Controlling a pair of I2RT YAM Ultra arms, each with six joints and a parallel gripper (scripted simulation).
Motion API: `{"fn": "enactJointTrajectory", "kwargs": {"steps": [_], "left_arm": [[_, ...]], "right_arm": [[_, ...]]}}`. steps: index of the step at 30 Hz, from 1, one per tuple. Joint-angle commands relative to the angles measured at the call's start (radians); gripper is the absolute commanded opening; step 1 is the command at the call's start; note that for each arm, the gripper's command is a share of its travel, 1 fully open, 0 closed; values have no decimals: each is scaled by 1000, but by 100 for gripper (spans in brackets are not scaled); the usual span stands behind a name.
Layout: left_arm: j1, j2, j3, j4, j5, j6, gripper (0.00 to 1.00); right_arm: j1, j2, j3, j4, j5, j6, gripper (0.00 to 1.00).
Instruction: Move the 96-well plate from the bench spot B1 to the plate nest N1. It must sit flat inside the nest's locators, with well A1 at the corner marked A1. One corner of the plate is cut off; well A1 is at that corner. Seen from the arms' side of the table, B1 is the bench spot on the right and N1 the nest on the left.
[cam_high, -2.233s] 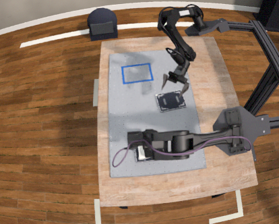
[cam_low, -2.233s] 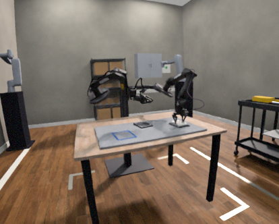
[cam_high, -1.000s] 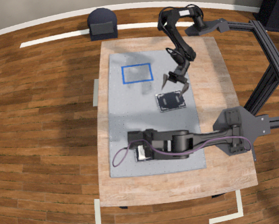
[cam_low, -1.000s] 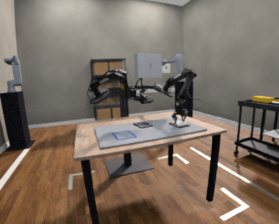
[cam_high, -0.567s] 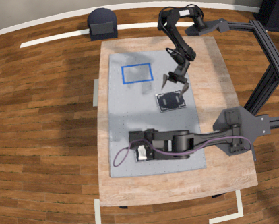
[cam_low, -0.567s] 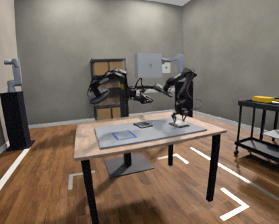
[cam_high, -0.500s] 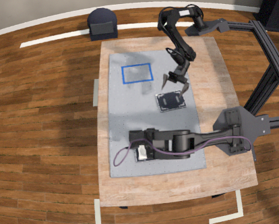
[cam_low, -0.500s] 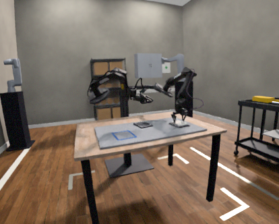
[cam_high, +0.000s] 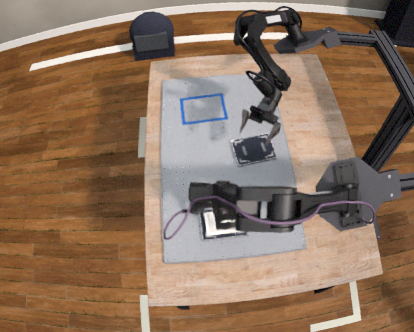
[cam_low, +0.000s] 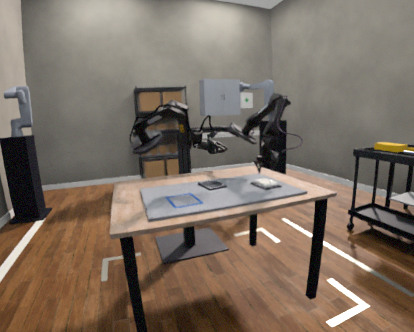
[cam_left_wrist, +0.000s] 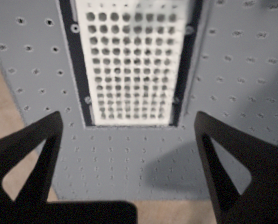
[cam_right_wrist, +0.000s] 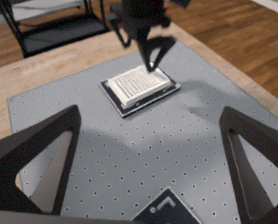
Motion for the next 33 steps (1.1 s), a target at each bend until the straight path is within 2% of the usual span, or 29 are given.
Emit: {"fn": "enactJointTrajectory", "kwargs": {"steps": [1, 9, 12, 16, 23, 25, 26, 33], "left_arm": [[-53, -96, 11, -106, -17, -63, 100], [-44, -70, 29, -104, -7, -60, 100], [-46, -85, -5, -23, -24, -23, 100], [-59, -128, -74, 154, -47, 55, 100], [-64, -223, -348, 574, -48, 249, 100], [-64, -223, -348, 574, -48, 249, 100], [-55, -230, -402, 681, -35, 296, 100], [-39, -209, -600, 1073, 19, 468, 100]], "right_arm": [[10, -18, 11, 2, -7, -1, 100], [10, -18, 11, 2, -7, -1, 100], [10, -18, 11, 2, -7, -1, 100], [10, -18, 11, 2, -7, -1, 100], [10, -18, 11, 2, -7, -1, 100], [10, -18, 11, 2, -7, -1, 100], [10, -18, 11, 2, -7, -1, 100], [10, -18, 11, 2, -7, -1, 100]]}}
